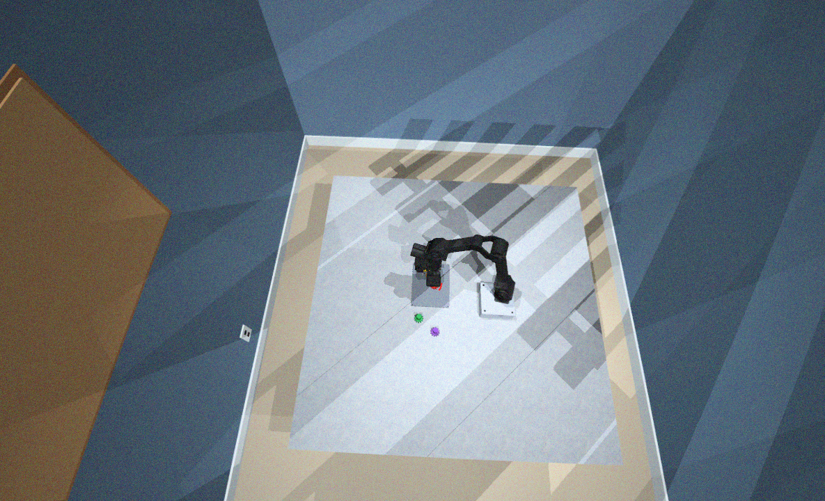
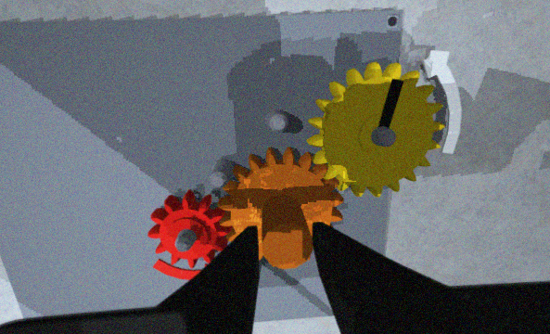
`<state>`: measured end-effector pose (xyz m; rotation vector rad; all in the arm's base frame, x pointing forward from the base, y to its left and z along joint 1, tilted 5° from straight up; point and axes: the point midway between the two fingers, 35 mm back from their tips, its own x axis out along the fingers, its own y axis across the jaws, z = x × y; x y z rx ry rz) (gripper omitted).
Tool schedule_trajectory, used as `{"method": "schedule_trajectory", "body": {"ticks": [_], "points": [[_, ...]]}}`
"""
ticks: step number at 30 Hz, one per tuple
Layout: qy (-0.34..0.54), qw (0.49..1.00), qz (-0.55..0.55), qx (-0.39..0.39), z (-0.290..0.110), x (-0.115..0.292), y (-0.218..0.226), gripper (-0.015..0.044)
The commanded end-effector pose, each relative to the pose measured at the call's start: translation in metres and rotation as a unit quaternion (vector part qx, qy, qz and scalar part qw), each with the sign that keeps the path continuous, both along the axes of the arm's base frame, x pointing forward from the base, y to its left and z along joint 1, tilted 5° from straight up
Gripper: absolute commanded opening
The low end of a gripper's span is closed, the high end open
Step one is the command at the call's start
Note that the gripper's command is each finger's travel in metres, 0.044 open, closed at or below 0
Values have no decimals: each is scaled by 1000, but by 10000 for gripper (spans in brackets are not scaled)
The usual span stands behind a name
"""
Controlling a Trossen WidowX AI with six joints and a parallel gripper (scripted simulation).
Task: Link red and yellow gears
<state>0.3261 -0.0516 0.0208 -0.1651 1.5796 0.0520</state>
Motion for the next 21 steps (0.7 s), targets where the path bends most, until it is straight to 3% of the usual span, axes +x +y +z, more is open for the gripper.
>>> {"method": "schedule_trajectory", "body": {"ticks": [1, 12, 17, 21], "points": [[-1, 999, -32, 0, 2, -1, 0, 140], [-3, 999, -48, 0, 48, 0, 3, 140], [-4, 999, -44, 0, 90, -4, 6, 271], [-4, 999, -44, 0, 92, -4, 6, 376]]}}
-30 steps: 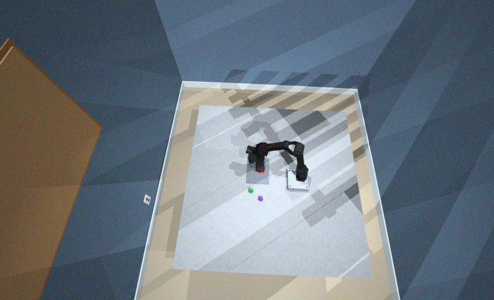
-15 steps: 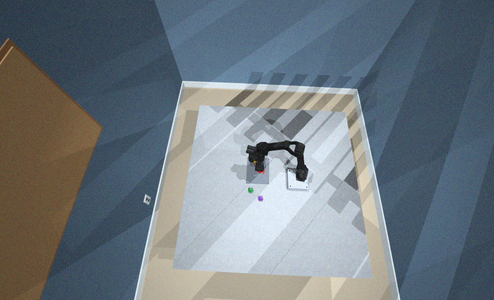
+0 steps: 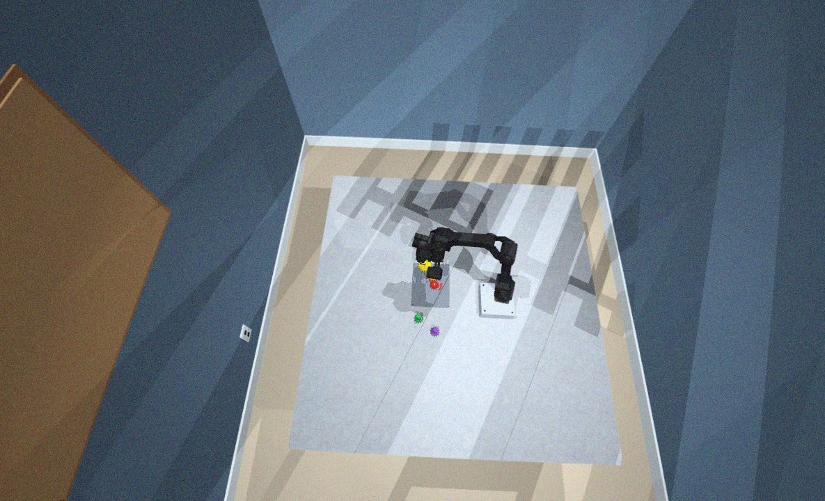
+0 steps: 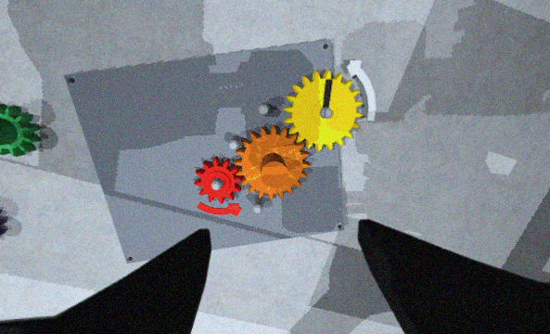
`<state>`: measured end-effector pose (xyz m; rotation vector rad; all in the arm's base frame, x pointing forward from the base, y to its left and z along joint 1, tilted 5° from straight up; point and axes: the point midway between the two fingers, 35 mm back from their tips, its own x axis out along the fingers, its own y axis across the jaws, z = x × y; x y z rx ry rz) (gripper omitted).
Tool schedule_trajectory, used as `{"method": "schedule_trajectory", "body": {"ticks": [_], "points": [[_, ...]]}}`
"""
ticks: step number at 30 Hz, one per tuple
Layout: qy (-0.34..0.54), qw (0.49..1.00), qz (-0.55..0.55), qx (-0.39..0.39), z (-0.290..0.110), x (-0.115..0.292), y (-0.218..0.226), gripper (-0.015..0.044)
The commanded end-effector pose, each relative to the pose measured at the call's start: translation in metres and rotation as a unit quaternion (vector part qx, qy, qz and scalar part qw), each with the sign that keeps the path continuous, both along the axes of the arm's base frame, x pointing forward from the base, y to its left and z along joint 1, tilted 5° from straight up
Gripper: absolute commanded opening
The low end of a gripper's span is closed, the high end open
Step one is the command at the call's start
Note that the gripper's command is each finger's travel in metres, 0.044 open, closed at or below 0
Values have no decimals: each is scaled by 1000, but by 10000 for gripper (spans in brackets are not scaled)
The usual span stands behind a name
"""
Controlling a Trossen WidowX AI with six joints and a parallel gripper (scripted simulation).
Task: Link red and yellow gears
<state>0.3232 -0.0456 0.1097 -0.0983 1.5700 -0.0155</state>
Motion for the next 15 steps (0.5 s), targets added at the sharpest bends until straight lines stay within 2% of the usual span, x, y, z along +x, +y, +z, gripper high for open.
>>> {"method": "schedule_trajectory", "body": {"ticks": [1, 3, 15], "points": [[4, 1000, -2, 0, 4, -1, 0, 402], [4, 1000, -2, 0, 4, -1, 0, 440], [4, 1000, -2, 0, 4, -1, 0, 440]]}}
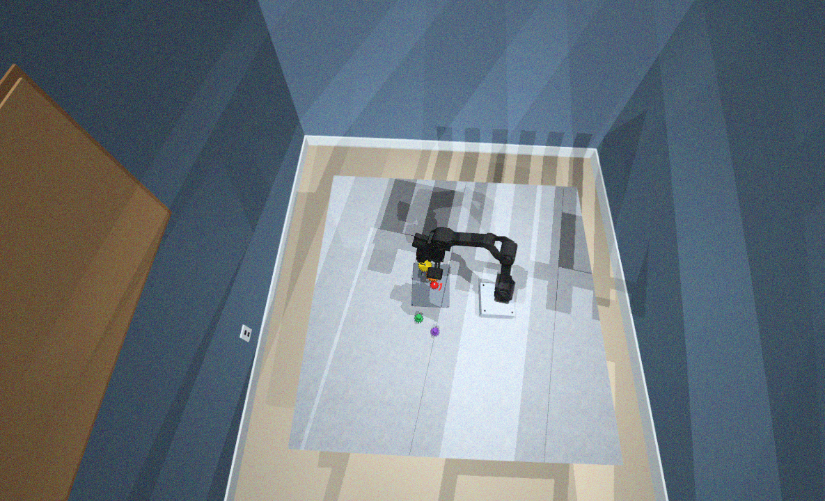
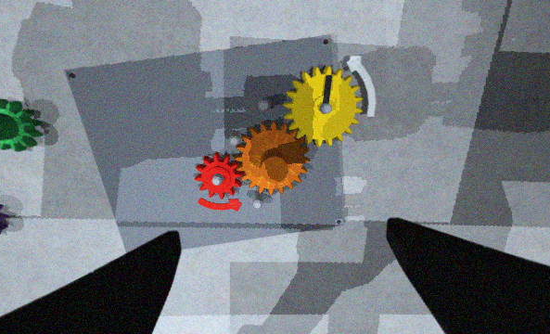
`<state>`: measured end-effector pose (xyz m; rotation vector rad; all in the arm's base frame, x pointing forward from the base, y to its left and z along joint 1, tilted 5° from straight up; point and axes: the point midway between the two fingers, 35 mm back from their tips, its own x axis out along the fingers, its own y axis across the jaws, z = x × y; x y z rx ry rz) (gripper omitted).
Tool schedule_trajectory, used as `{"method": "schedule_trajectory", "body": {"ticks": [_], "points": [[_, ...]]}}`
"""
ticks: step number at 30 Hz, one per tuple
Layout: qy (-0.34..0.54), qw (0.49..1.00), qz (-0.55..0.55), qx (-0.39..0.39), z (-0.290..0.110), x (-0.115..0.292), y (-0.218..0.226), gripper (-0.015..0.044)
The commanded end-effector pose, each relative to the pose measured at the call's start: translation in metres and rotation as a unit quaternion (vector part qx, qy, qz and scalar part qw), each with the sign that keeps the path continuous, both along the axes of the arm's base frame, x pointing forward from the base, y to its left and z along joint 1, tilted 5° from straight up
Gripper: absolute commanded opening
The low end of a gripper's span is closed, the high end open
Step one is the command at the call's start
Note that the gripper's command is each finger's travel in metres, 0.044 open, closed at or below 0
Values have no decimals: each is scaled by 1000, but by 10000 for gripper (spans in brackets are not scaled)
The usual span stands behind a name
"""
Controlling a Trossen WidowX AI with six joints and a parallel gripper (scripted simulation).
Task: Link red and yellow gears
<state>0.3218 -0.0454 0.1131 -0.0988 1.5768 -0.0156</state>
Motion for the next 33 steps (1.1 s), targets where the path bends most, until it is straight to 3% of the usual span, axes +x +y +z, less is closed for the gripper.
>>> {"method": "schedule_trajectory", "body": {"ticks": [1, 33], "points": [[1, 1000, -2, 0, 0, 0, 0, 440], [-1, 1000, -2, -2, 1, 1, 11, 440]]}}
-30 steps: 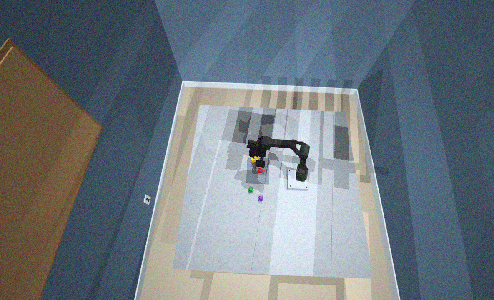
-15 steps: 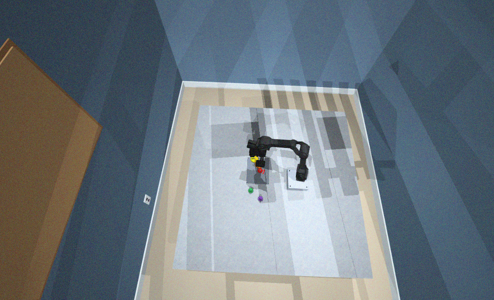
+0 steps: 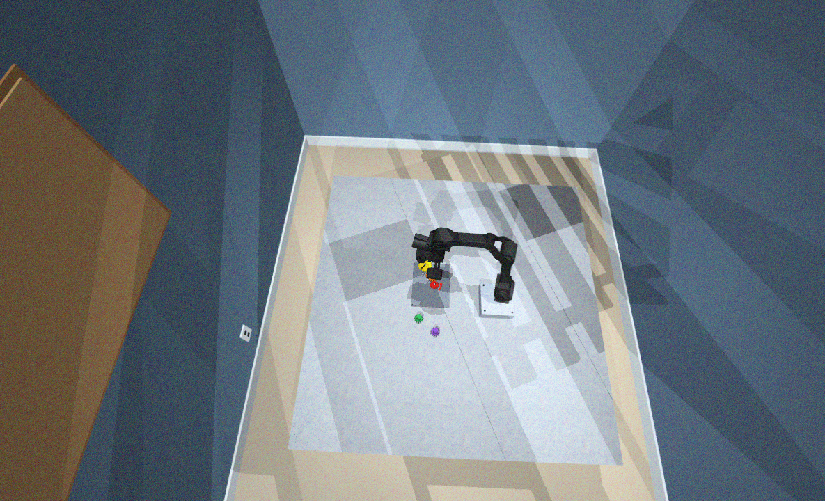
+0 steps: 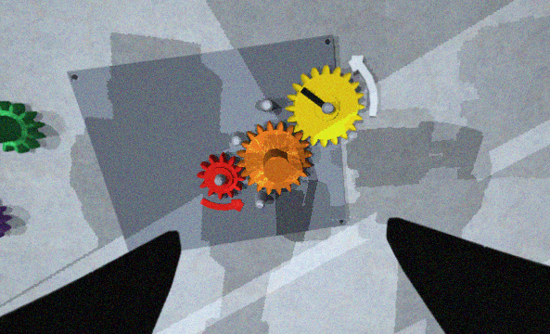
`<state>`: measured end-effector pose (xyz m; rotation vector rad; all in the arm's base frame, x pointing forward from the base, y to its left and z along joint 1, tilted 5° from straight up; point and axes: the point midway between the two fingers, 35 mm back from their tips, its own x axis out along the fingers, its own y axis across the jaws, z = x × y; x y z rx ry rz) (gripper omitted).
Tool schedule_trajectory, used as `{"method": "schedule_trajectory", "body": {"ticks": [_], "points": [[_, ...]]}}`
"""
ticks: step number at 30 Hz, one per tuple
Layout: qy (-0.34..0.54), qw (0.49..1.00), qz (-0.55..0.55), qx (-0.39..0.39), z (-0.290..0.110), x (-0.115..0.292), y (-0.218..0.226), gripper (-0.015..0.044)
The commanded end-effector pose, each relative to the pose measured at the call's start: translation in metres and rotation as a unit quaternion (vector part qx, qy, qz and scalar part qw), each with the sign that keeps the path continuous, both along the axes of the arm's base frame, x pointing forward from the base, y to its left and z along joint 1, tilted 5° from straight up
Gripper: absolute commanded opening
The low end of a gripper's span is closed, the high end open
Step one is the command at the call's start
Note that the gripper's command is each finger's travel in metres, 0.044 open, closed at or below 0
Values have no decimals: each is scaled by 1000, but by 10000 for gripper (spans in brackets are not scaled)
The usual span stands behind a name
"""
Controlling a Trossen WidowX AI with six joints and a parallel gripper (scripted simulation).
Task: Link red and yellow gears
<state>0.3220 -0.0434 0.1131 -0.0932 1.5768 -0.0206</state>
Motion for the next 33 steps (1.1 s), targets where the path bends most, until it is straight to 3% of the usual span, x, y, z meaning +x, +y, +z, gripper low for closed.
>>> {"method": "schedule_trajectory", "body": {"ticks": [1, 11, 22, 25, 33], "points": [[-1, 1000, 2, -3, 1, 1, 18, 440], [-9, 1000, 2, 4, 9, -21, 162, 440], [6, 1000, 2, 17, 22, -132, 308, 440], [9, 1000, 2, 17, 24, -153, 322, 440], [9, 1000, 2, 17, 24, -153, 322, 440]]}}
